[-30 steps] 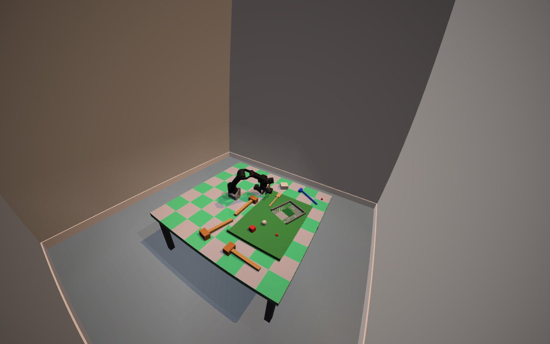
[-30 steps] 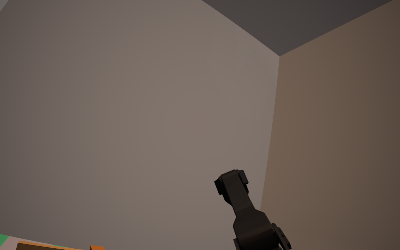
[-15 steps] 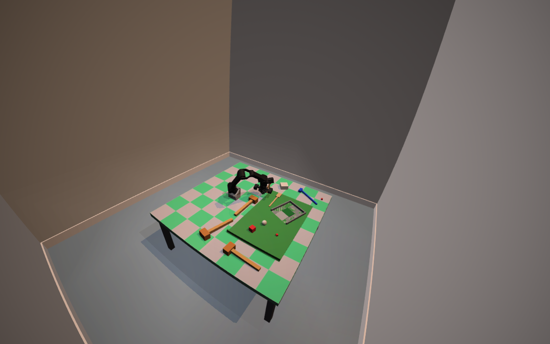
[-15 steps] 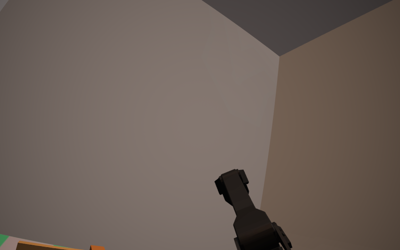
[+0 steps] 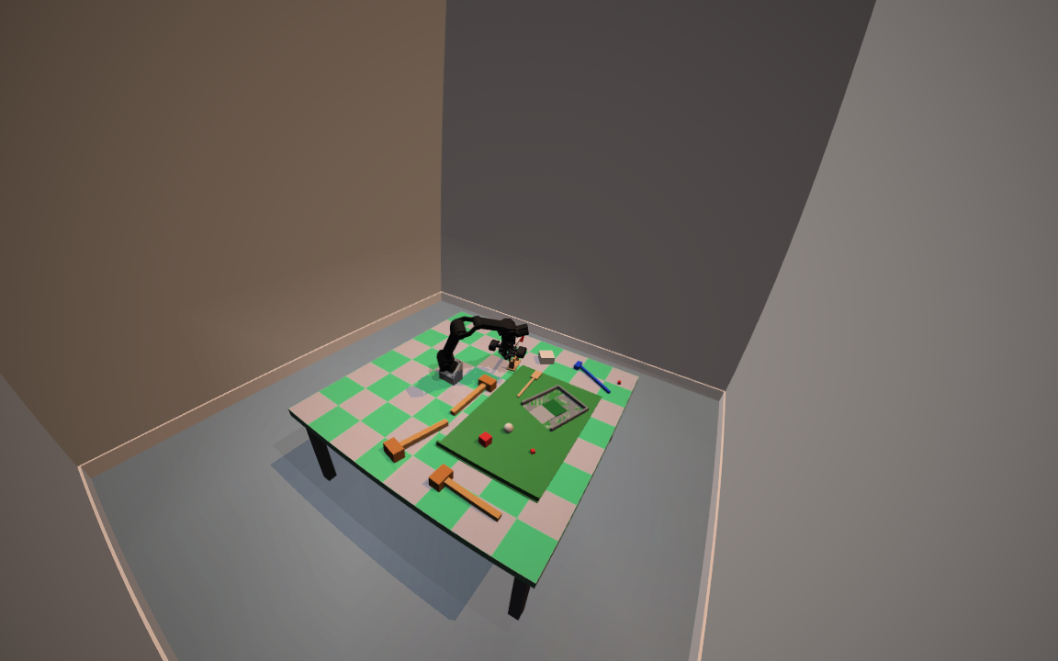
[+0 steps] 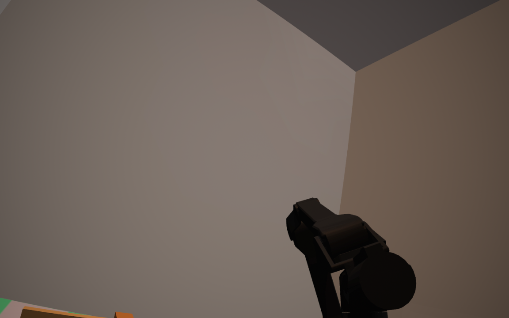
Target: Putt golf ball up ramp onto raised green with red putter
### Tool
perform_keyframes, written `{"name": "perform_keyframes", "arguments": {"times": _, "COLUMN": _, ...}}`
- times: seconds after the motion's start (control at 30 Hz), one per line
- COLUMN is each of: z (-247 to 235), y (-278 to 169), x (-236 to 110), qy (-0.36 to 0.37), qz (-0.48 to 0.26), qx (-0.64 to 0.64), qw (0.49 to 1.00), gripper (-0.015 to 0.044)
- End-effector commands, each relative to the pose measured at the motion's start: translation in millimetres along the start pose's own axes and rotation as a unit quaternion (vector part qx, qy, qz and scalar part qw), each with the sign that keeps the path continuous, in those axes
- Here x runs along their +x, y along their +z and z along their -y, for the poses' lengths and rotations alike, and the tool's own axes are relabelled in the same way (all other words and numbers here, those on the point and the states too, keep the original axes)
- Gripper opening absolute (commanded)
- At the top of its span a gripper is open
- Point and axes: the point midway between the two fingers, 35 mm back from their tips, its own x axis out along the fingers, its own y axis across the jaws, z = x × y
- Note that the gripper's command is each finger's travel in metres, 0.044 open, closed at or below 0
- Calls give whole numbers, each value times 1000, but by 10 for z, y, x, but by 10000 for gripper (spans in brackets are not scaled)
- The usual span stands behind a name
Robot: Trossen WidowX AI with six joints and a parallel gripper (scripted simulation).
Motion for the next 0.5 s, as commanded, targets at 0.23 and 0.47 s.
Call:
{"name": "perform_keyframes", "arguments": {"times": 0.23, "z": 38, "y": -276, "x": -192, "qy": -8, "qz": -10, "qx": 115, "qw": 993, "gripper": 0}}
{"name": "perform_keyframes", "arguments": {"times": 0.47, "z": 53, "y": -656, "x": -365, "qy": -18, "qz": -23, "qx": 259, "qw": 965, "gripper": 0}}
